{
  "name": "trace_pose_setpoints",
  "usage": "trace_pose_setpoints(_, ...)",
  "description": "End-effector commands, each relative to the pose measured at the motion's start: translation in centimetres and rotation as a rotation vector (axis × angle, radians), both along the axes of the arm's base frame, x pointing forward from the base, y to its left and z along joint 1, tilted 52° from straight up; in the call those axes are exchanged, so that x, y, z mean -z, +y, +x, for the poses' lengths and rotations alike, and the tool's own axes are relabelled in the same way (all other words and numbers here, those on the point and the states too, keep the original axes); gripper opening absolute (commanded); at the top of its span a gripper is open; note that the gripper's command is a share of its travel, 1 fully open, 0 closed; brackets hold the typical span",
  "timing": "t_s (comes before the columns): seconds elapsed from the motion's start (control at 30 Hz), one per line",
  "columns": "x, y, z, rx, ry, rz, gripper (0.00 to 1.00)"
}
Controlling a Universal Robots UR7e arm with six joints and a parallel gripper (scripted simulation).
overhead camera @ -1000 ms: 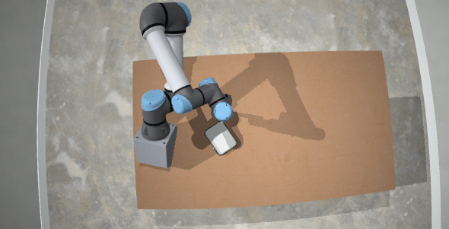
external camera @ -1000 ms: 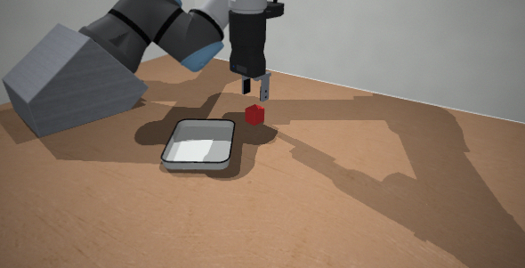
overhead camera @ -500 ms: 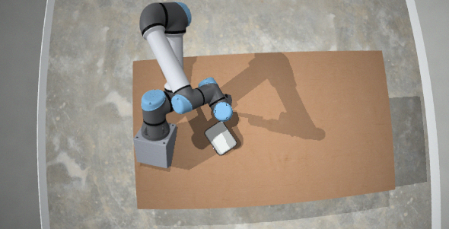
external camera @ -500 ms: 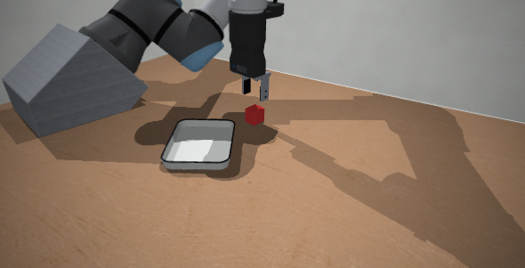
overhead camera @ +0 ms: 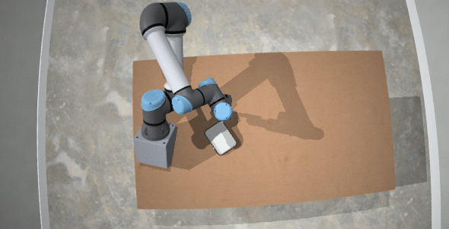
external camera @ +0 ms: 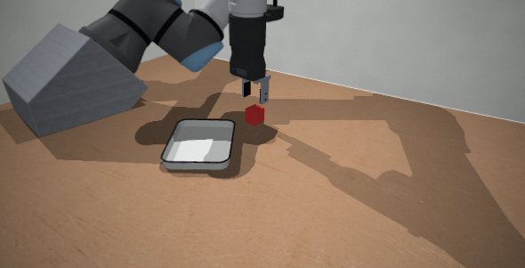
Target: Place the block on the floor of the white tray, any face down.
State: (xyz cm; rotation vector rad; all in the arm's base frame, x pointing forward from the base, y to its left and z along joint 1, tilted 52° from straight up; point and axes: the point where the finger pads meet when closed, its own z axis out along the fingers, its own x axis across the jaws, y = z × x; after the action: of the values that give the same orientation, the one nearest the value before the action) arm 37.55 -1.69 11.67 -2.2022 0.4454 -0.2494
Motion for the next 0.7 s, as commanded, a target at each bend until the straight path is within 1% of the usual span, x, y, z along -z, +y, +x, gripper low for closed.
trace_pose_setpoints(0.0, 0.29, 0.31, 0.17, 0.000, 0.000, -0.001, 0.98)
trace_pose_setpoints(0.2, 0.75, 0.84, 0.41, 0.000, 0.000, -0.001, 0.98)
trace_pose_setpoints(0.67, 1.12, 1.27, 0.60, 0.000, 0.000, -0.001, 0.98)
